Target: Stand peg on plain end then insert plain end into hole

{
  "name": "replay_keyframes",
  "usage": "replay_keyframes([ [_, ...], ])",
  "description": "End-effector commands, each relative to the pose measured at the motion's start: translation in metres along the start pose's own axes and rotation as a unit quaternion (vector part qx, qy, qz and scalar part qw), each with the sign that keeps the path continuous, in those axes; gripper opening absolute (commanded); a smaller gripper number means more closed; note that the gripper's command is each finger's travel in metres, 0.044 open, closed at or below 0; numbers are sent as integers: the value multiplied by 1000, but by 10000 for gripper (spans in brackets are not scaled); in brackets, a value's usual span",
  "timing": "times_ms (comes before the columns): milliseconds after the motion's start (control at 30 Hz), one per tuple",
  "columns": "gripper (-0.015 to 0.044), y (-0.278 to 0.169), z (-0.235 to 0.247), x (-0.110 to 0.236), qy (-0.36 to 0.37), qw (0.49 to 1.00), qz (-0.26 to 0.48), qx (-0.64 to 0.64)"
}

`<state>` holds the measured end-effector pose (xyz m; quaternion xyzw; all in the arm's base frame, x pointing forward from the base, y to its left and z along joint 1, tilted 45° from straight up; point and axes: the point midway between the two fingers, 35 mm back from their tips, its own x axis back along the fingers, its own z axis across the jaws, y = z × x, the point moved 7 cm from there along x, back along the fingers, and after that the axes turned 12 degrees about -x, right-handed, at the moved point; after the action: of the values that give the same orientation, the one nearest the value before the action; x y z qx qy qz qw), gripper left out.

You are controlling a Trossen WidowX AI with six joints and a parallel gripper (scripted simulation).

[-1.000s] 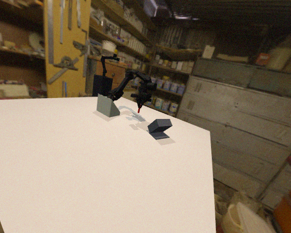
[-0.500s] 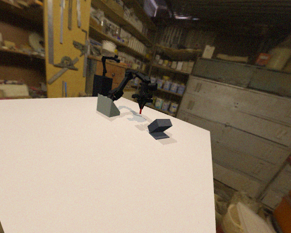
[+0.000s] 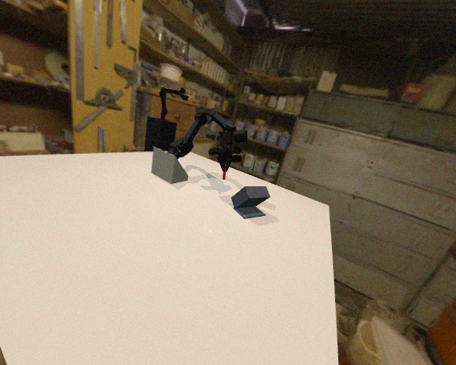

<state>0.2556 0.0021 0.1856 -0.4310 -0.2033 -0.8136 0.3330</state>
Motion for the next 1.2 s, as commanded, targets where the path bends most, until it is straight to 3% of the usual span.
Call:
replay_keyframes([
  [0,0,0,1,-1,2,1000,-19,-5],
  [1167,0,16,25,-1,64,983,-161,-54],
])
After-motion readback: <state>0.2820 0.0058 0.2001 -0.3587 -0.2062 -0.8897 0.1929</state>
